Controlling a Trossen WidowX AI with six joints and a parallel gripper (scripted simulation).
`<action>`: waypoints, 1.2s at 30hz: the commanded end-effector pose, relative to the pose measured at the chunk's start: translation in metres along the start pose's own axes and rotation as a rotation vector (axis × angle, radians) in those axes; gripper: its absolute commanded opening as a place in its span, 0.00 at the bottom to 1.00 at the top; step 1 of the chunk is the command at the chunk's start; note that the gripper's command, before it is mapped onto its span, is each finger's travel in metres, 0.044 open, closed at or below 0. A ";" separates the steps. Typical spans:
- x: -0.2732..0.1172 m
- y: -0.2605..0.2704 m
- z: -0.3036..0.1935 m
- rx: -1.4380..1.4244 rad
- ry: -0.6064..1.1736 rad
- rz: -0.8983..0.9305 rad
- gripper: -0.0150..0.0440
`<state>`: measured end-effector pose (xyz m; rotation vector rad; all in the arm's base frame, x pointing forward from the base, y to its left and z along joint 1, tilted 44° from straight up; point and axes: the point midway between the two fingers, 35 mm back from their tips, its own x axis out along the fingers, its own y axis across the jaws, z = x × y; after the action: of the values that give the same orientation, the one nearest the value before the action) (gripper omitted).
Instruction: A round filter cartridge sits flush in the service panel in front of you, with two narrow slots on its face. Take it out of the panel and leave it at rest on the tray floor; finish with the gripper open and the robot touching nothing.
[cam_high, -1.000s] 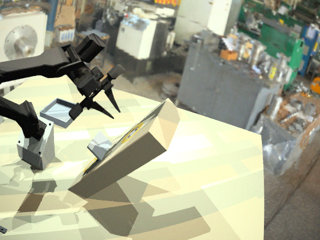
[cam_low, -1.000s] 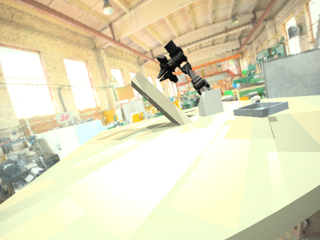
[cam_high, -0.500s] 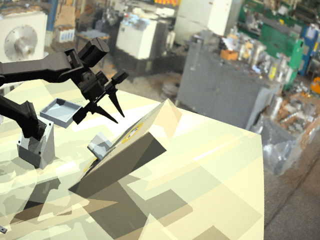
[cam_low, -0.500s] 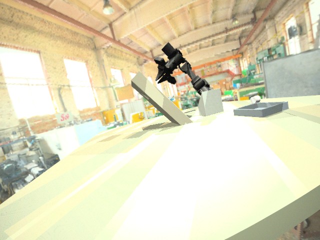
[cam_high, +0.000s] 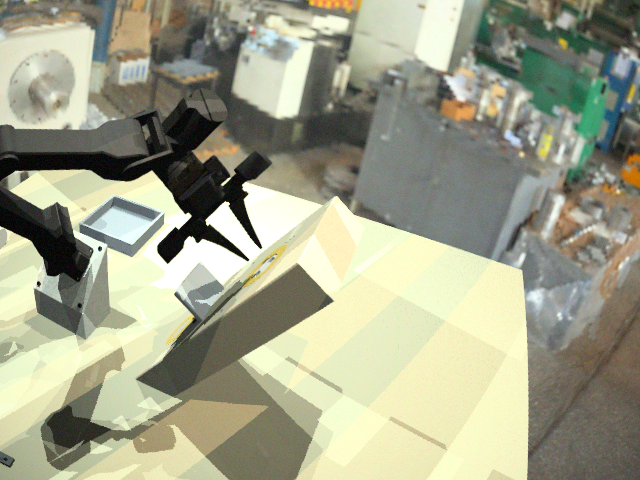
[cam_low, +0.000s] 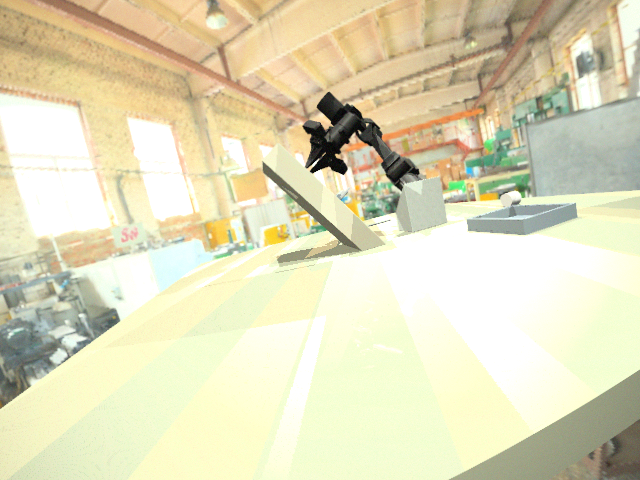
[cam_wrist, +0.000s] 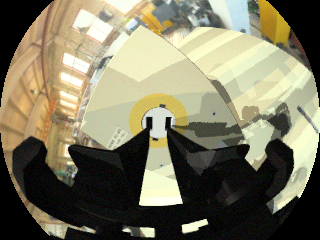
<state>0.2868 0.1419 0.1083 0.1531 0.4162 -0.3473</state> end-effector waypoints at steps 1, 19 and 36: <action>0.006 0.000 -0.001 -0.007 0.002 0.004 0.42; 0.015 -0.001 0.000 -0.009 -0.003 0.005 0.42; 0.018 0.000 0.000 -0.008 -0.004 0.005 0.42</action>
<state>0.3015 0.1355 0.1018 0.1476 0.4098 -0.3464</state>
